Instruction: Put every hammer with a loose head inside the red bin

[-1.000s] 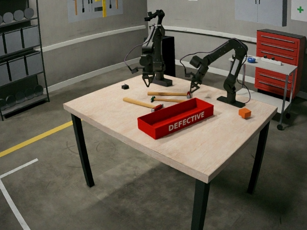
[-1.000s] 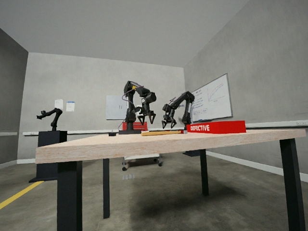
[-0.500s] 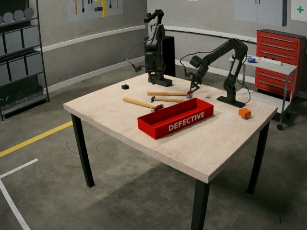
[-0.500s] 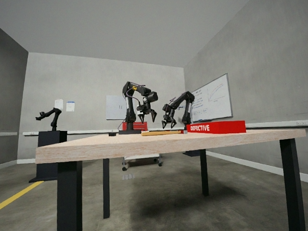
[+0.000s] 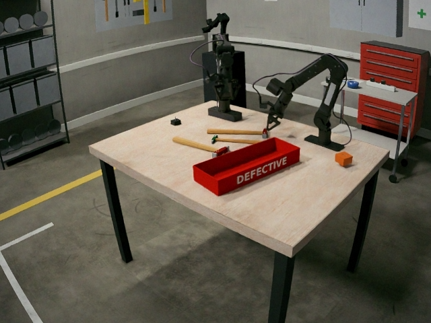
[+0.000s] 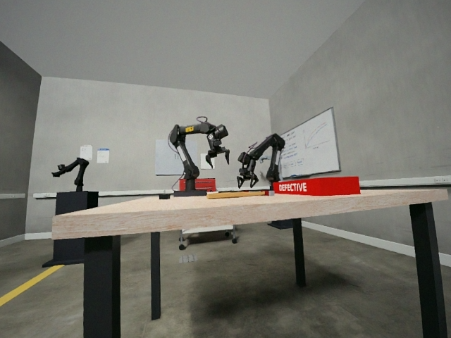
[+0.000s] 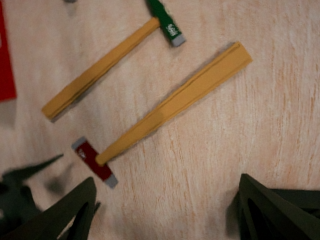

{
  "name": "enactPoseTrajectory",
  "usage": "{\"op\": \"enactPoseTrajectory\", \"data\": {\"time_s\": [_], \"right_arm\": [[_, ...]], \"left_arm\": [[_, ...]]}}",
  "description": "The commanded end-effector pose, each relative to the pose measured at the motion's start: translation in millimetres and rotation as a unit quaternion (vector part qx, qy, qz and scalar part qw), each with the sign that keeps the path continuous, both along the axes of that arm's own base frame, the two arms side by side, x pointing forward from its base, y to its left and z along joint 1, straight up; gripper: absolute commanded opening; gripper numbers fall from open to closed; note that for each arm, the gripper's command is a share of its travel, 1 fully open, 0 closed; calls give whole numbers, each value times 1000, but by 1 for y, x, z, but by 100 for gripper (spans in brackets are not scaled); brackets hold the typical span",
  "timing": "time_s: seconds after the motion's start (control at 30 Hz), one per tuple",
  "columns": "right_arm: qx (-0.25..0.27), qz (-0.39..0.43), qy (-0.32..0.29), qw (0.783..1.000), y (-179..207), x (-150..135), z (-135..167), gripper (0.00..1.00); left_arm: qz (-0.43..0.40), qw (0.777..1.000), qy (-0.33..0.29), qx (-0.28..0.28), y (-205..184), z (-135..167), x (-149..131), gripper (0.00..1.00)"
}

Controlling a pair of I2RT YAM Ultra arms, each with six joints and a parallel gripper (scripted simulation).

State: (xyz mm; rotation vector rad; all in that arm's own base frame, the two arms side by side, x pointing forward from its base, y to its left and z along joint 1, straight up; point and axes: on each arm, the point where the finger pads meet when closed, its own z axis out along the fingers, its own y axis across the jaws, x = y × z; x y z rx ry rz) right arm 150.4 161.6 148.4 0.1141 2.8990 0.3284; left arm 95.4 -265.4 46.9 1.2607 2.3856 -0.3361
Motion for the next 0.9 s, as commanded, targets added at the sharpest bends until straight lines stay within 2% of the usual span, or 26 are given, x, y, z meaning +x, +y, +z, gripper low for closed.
{"op": "enactPoseTrajectory", "data": {"time_s": [0.0, 0.17, 0.23, 0.3, 0.47, 0.57, 0.73, 0.8, 0.87], "right_arm": [[4, 106, -49, 993, 1, -15, 32, 100], [19, 220, -102, 970, -1, -40, 55, 100], [19, 220, -102, 970, -1, -40, 55, 100], [22, 273, -126, 953, -5, -51, 64, 100], [43, 378, -185, 906, -16, -77, 85, 100], [53, 435, -219, 872, -25, -90, 94, 100], [72, 520, -276, 805, -44, -109, 107, 100], [72, 520, -276, 805, -44, -109, 107, 100], [76, 544, -293, 782, -50, -114, 110, 100]], "left_arm": [[-4, 1000, -6, -19, -6, 9, 1, 100], [-4, 1000, -6, -19, -6, 9, 1, 100], [-4, 1000, -6, -19, -6, 9, 1, 100], [-4, 1000, -6, -19, -6, 9, 1, 100], [1, 999, -39, -32, -14, 20, 15, 43], [12, 996, -83, -34, -23, 30, 36, 43], [41, 977, -208, -28, -47, 73, 102, 43], [41, 977, -208, -28, -47, 73, 102, 43], [35, 972, -234, 5, -51, 81, 124, 43]]}}
